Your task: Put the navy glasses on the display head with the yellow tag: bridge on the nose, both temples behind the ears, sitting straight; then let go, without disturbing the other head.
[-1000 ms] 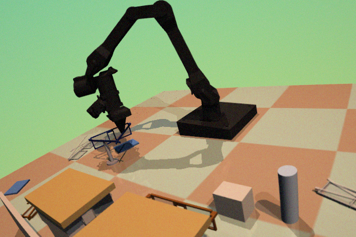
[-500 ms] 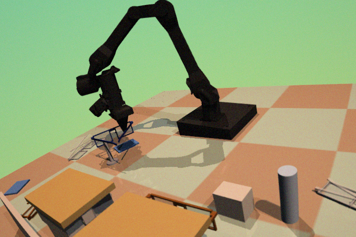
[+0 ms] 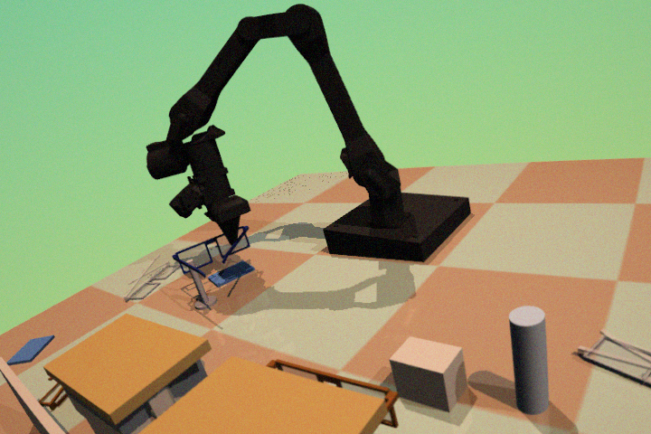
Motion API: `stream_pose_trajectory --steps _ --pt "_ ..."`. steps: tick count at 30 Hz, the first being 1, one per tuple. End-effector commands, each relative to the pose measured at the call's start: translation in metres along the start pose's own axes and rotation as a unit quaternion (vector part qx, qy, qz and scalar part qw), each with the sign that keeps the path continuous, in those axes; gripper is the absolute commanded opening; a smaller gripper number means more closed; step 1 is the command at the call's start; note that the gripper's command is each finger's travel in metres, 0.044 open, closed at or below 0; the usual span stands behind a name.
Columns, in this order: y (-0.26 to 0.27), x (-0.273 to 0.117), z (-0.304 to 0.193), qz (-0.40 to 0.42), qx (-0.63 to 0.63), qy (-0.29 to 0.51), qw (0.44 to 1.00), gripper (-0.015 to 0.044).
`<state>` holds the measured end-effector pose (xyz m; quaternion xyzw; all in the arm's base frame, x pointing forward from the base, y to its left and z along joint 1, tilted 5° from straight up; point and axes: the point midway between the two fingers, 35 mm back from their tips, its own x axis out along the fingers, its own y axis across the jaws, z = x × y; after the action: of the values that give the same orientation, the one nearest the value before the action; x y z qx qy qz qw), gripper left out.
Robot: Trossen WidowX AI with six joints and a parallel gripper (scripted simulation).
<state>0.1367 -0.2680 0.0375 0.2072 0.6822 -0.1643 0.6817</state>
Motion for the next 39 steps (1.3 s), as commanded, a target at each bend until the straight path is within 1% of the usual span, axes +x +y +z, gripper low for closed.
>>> stream_pose_trajectory --steps 1,16,39 --pt "-0.0013 0.0001 -0.0046 -0.002 -0.002 0.001 1.000 0.0000" --pt "-0.0029 0.0002 -0.0137 -0.002 -0.002 0.002 1.000 0.0000" --pt "-0.0028 0.0001 -0.0076 -0.002 -0.002 0.001 1.000 0.0000"
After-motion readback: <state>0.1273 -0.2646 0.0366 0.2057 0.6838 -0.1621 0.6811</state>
